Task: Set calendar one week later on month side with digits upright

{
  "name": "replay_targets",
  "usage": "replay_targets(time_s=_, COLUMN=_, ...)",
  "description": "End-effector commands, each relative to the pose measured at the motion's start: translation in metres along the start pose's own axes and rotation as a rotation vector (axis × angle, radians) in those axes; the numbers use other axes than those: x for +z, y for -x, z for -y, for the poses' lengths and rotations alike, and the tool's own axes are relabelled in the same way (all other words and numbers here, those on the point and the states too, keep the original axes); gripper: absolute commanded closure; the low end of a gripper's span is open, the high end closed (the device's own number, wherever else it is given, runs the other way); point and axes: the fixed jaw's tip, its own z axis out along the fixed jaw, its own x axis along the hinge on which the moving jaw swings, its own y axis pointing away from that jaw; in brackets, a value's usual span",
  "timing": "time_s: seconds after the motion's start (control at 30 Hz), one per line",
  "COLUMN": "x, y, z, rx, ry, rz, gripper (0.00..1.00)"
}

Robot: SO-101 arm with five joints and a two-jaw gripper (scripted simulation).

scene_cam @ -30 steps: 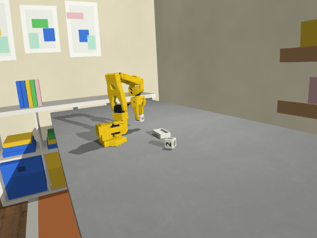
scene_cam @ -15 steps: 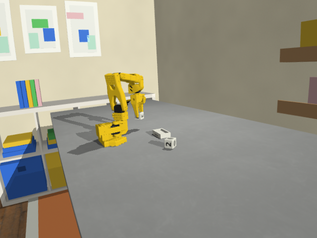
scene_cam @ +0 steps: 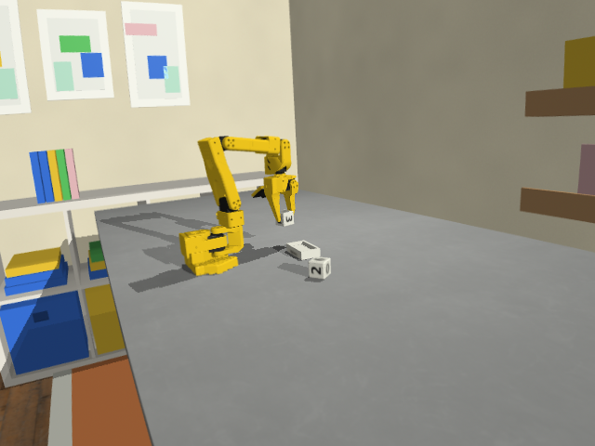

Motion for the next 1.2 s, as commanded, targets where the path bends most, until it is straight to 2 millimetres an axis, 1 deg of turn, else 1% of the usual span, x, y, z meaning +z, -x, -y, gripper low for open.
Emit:
replay_targets(time_s=0.0, x=-0.006, y=-0.029, z=-0.001, rx=0.161, ry=-0.039, rz=-0.001, gripper=1.0)
replay_targets(time_s=0.1, x=-0.006, y=-0.043, z=-0.005, rx=0.252, ry=-0.039, rz=-0.001, gripper=1.0)
replay_targets(time_s=0.23, x=-0.006, y=-0.052, z=-0.009, rx=0.31, ry=-0.039, rz=-0.001, gripper=1.0)
replay_targets(time_s=0.97, x=-0.006, y=-0.053, z=-0.009, rx=0.316, ry=-0.039, rz=-0.001, gripper=1.0)
replay_targets(time_s=1.0, x=-0.01, y=-0.056, z=-0.01, rx=0.321, ry=-0.054, rz=-0.006, gripper=1.0)
replay_targets(time_s=1.17, x=-0.01, y=-0.056, z=-0.01, rx=0.321, ry=-0.054, rz=-0.006, gripper=1.0)
